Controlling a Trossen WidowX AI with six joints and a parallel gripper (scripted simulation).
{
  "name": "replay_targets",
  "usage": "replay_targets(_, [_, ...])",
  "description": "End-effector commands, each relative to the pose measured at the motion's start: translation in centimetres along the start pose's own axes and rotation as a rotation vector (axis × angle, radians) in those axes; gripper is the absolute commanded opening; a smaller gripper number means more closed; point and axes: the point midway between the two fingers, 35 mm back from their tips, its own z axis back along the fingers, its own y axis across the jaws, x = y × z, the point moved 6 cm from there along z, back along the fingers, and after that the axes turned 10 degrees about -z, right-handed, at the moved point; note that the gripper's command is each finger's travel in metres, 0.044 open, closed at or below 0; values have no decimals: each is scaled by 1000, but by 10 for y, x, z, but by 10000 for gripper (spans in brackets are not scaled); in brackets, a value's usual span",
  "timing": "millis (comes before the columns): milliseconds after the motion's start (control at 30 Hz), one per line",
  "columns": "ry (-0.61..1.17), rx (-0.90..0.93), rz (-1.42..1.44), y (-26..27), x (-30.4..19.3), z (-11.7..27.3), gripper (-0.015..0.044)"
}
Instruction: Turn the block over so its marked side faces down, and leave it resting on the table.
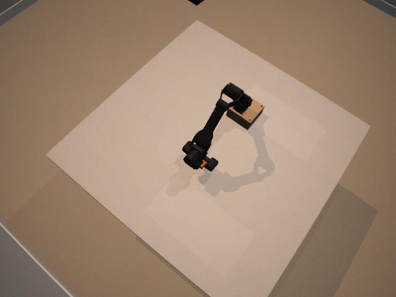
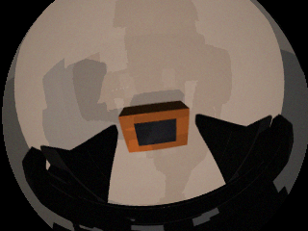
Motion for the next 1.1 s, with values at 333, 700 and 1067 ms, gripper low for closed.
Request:
replay_targets(333, [8, 3, -4, 0, -2, -4, 249])
replay_targets(700, [8, 3, -4, 0, -2, -4, 175])
replay_targets(1067, [8, 3, -4, 0, -1, 27, 0])
